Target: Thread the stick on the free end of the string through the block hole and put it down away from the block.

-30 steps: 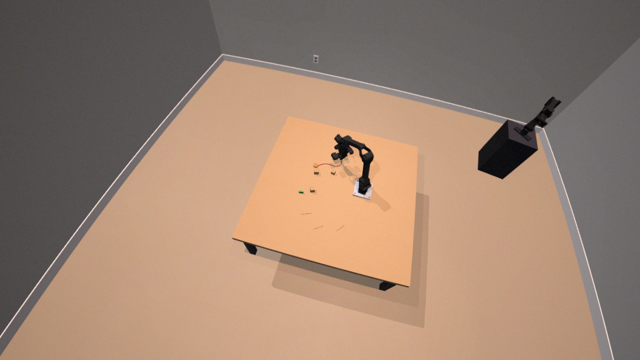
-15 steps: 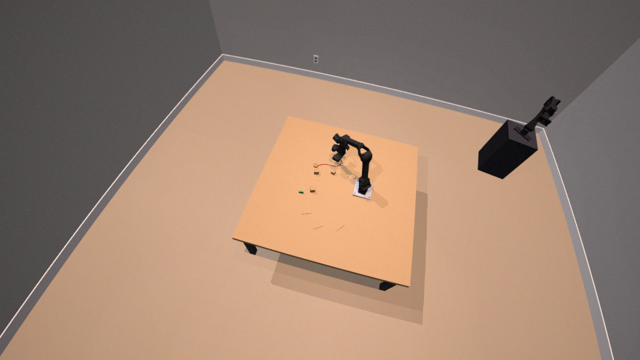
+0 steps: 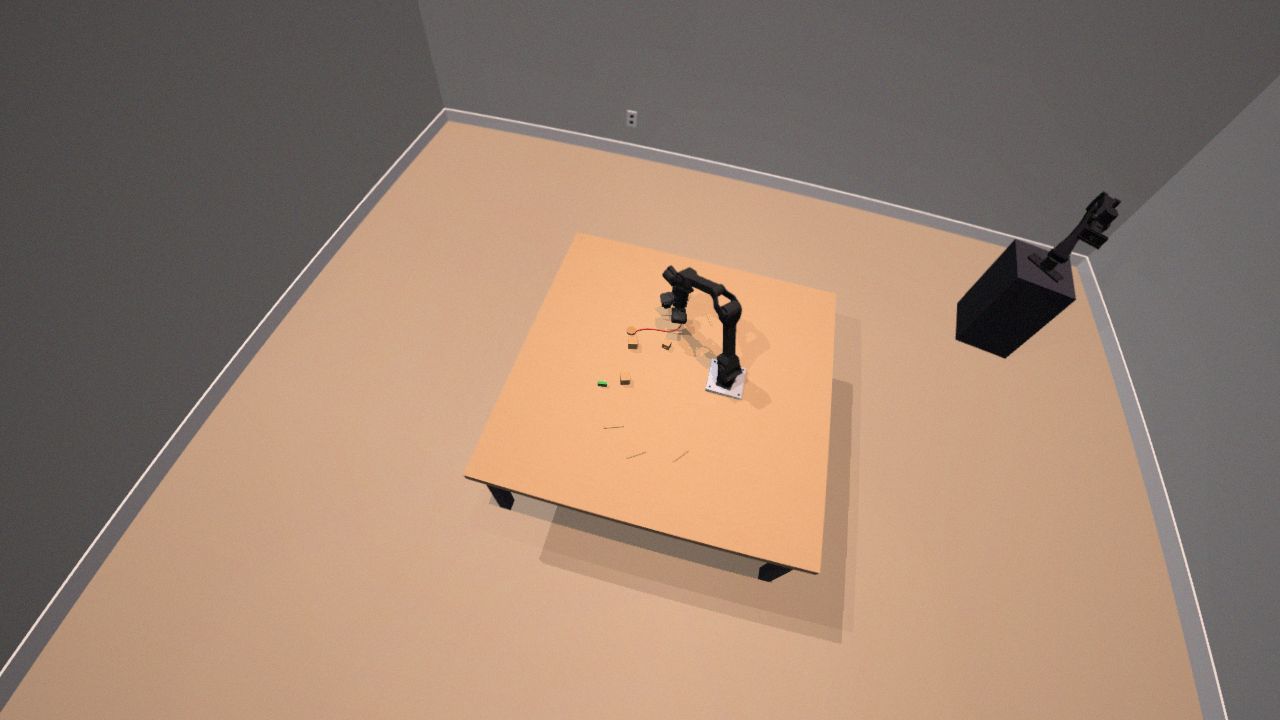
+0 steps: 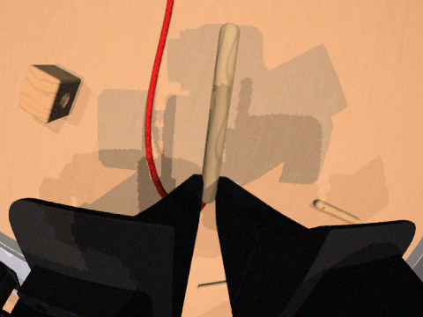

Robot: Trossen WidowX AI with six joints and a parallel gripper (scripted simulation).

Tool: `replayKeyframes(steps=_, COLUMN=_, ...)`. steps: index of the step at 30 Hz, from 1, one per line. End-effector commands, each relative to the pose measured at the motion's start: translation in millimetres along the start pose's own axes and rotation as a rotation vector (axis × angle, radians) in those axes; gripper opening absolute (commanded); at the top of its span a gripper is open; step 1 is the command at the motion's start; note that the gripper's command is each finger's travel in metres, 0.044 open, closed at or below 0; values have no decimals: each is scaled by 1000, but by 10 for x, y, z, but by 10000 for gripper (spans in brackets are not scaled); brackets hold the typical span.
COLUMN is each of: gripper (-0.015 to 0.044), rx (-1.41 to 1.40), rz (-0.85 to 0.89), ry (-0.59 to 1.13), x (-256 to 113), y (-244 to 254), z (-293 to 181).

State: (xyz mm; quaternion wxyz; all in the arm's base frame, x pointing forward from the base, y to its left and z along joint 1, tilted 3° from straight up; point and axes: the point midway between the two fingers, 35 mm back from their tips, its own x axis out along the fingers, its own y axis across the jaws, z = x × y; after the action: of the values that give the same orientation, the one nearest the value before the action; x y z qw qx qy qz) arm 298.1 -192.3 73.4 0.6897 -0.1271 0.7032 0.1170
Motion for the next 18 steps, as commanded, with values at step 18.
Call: replayKeyframes(steps=18, gripper=0, rx=-777, rz=7, ry=6, x=51, y=-96, z=169)
